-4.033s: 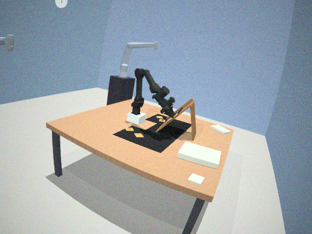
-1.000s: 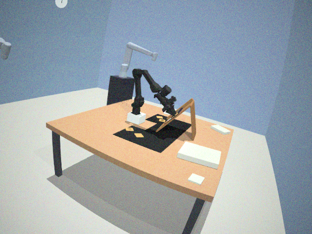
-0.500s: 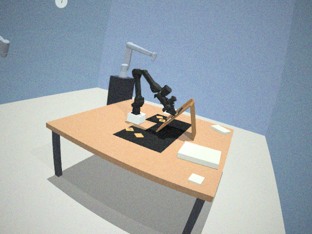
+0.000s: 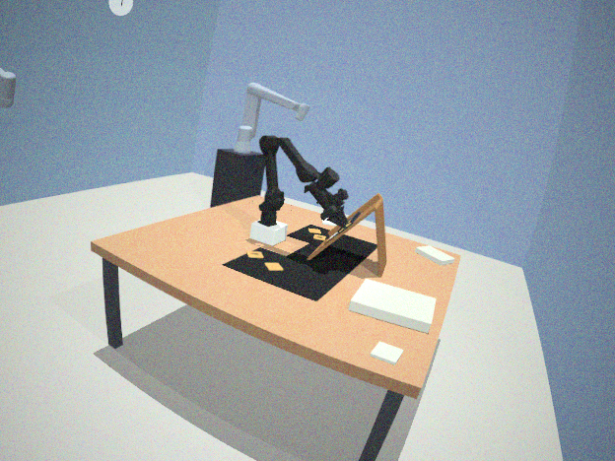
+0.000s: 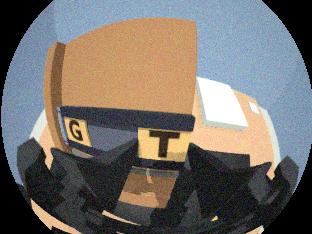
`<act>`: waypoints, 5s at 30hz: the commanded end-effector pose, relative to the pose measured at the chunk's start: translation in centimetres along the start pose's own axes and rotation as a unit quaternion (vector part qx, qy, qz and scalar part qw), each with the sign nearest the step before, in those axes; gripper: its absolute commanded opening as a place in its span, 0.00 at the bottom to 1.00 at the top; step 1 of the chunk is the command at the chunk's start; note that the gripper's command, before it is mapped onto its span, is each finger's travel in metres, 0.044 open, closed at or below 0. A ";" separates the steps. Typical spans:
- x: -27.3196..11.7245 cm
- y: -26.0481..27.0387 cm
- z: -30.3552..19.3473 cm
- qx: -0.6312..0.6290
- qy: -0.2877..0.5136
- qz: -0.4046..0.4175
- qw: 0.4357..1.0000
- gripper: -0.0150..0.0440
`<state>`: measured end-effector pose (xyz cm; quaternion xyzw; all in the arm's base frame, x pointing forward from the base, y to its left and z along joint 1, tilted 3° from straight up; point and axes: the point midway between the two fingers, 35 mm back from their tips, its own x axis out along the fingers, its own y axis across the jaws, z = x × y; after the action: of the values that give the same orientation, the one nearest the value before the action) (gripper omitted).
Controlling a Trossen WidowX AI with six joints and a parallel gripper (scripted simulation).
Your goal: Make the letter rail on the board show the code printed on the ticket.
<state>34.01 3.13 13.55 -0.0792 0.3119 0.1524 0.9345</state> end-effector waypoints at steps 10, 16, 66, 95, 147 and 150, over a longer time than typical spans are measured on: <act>0.0 0.7 0.0 0.003 -0.001 -0.002 1.000 0.25; -0.1 1.1 0.1 0.003 -0.001 -0.002 1.000 0.25; 0.0 3.8 0.1 0.004 -0.001 -0.001 1.000 0.25; 0.0 5.3 0.1 0.005 -0.001 0.000 1.000 0.25; -1.6 6.5 0.1 0.005 -0.001 0.000 1.000 0.75; -1.6 6.5 0.1 0.005 -0.001 0.000 1.000 0.75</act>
<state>30.80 9.01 14.09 -0.0768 0.3128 0.1527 0.9343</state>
